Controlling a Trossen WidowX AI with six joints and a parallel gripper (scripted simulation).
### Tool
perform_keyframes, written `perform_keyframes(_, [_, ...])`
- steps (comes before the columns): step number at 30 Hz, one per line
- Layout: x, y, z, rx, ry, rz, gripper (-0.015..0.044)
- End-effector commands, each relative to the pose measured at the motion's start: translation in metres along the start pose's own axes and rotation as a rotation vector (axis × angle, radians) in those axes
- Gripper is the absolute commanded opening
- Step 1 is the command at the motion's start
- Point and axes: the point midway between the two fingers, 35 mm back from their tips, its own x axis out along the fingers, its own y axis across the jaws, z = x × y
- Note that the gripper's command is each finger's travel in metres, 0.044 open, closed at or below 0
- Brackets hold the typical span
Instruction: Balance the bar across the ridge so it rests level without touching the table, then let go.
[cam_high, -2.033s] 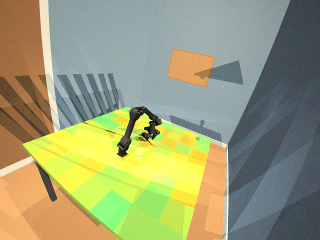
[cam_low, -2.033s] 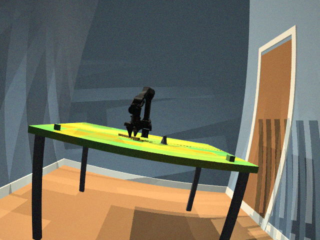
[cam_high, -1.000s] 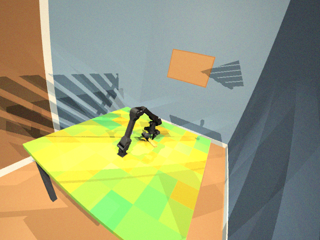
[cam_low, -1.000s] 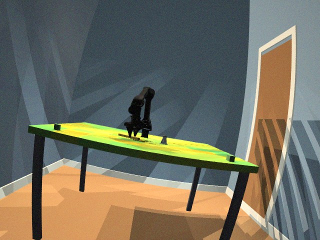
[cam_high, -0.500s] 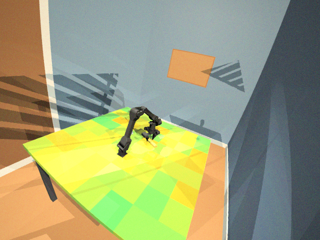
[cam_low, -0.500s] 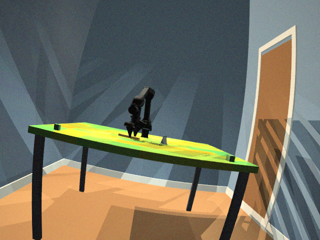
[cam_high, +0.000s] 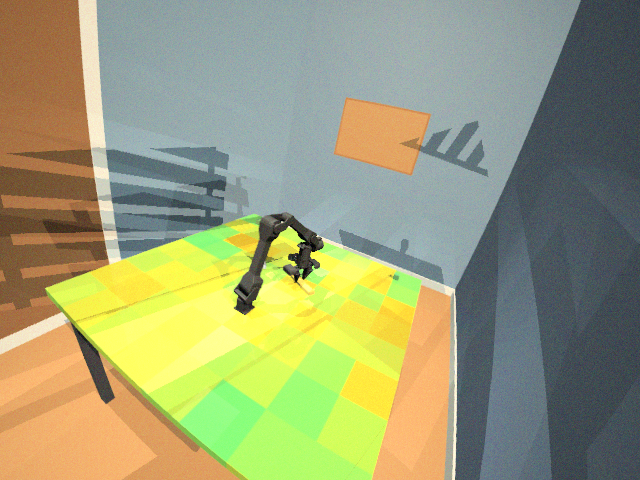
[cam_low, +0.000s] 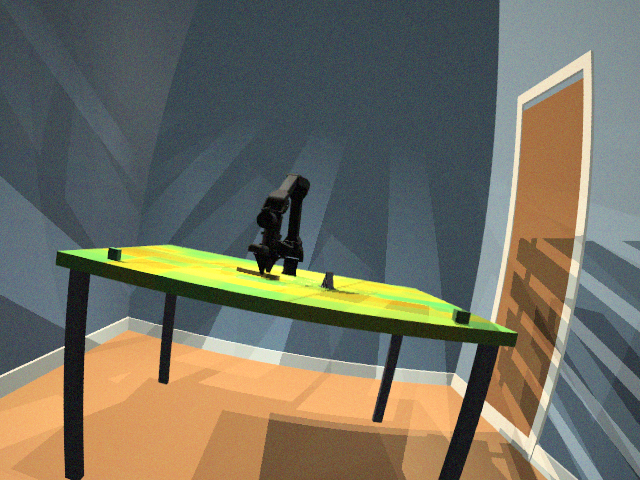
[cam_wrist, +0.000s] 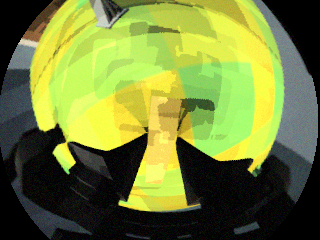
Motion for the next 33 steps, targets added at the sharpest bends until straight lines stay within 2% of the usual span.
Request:
perform_keyframes(1, [0.000,0.000,0.000,0.000,0.000,0.000,0.0138])
perform_keyframes(5, [0.000,0.000,0.000,0.000,0.000,0.000,0.0111])
perform_keyframes(9, [-0.006,-0.001,0.000,0.000,0.000,0.001,0.0006])
perform_keyframes(10, [-0.009,-0.001,0.000,0.000,0.000,0.001,0.0000])
perform_keyframes(33, [-0.067,-0.004,0.001,0.002,0.003,0.004,0.0000])
